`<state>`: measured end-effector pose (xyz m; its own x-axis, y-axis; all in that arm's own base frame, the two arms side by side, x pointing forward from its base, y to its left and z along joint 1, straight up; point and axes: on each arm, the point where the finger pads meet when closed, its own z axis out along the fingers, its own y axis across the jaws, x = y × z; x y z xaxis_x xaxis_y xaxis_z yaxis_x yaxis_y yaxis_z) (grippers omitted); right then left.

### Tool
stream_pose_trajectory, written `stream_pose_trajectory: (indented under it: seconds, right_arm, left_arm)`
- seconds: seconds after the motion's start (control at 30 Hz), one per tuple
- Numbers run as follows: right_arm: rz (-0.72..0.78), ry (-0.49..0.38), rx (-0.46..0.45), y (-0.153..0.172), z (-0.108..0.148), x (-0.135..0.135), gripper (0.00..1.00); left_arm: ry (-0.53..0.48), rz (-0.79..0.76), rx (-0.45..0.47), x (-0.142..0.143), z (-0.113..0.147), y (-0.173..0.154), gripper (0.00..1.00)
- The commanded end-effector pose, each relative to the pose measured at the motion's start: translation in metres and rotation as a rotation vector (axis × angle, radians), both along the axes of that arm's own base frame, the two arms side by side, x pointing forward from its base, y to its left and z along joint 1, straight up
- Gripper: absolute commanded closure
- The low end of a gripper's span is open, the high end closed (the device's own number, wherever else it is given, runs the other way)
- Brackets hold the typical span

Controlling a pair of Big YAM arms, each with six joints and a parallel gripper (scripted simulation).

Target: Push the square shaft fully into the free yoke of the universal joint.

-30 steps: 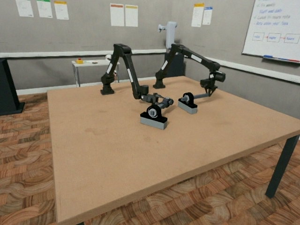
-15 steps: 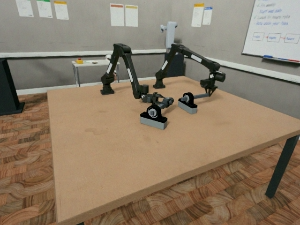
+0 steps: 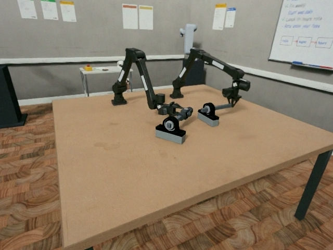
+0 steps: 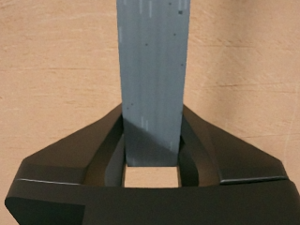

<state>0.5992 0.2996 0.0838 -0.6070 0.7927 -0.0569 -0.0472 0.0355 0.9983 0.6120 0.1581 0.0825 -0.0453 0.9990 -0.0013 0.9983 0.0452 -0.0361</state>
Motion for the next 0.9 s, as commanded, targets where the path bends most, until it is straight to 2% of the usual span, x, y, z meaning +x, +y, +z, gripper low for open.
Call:
stream_pose_trajectory:
  seconds: [0.0, 0.3, 0.4, 0.87]
  right_arm:
    - [-0.017, 0.0, 0.071, -0.0035, 0.0264, 0.0055, 0.66]
    - [-0.017, 0.0, 0.071, -0.0035, 0.0264, 0.0055, 0.66]
    - [-0.017, 0.039, 0.109, -0.0034, 0.026, 0.0056, 0.66]
    - [-0.024, 0.031, 0.113, -0.0016, 0.0281, 0.0048, 0.66]
  left_arm:
    - [-0.031, -0.002, 0.006, 0.0065, 0.0126, 0.0007, 0.81]
    - [-0.031, -0.002, 0.006, 0.0065, 0.0126, 0.0007, 0.81]
    - [-0.031, -0.002, 0.006, 0.0065, 0.0126, 0.0007, 0.81]
    - [-0.031, -0.002, 0.006, 0.0065, 0.0126, 0.0007, 0.81]
